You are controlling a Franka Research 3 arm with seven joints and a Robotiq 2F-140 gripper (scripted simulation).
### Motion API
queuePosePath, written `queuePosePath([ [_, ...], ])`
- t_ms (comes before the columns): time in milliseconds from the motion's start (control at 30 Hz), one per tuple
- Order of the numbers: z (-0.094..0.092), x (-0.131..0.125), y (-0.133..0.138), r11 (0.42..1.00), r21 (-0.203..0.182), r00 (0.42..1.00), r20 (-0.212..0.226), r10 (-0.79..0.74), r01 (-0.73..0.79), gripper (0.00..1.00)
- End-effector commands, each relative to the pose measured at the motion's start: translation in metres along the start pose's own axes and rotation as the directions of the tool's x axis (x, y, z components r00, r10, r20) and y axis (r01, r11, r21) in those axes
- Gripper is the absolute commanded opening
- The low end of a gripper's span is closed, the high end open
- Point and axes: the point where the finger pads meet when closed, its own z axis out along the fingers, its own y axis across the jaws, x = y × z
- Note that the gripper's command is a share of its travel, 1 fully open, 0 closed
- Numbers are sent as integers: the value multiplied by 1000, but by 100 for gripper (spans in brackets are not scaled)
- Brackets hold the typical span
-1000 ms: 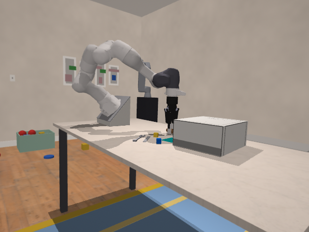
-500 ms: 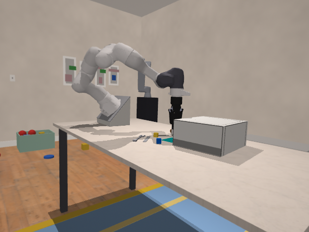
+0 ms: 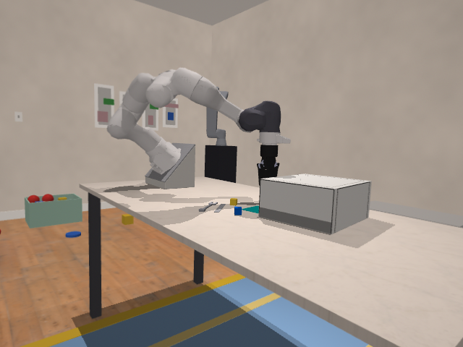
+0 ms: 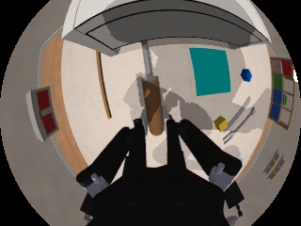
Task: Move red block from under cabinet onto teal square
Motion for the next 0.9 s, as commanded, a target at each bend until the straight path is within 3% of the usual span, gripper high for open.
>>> queuePosePath([
  [0, -3, 4, -1, 1000, 0, 1000, 4, -27, 27, 0],
  [867, -3, 23, -2, 1000, 0, 1000, 4, -27, 27, 0],
])
